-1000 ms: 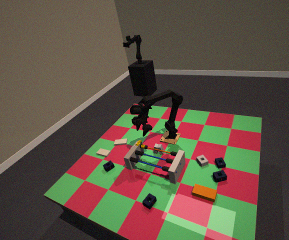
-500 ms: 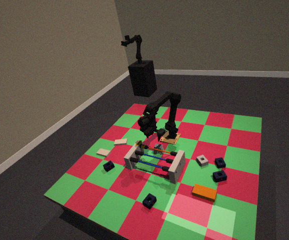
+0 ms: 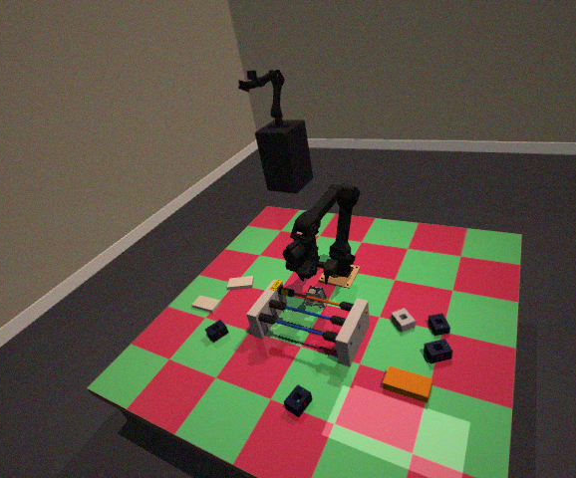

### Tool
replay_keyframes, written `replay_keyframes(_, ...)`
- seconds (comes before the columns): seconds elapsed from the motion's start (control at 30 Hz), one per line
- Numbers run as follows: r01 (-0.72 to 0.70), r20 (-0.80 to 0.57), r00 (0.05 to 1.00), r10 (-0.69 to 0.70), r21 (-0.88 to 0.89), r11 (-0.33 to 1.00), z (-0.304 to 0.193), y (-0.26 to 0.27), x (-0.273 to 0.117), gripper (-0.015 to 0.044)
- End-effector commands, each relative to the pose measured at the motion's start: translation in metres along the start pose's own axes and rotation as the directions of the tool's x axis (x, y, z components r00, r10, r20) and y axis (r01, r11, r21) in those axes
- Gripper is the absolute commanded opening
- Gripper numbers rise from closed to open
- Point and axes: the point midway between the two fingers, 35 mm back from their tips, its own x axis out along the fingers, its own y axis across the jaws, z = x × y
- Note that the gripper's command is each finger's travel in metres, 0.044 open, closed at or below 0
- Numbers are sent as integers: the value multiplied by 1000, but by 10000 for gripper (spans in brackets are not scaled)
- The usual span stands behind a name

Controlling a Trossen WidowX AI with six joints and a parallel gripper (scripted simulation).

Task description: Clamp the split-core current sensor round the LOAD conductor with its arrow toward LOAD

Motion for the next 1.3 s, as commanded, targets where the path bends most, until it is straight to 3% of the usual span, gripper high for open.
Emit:
replay_keyframes(0.0, 0, -12, 1000, 0, -5, 1000, -1, 0, 9, 440)
replay_keyframes(1.0, -1, -12, 1000, 1, -5, 1000, -3, 0, 54, 440)
replay_keyframes(1.13, -1, -3, 1000, 1, -9, 1000, -1, 1, 49, 335)
replay_keyframes(1.27, -1, -3, 1000, 1, -9, 1000, -1, 1, 49, 308)
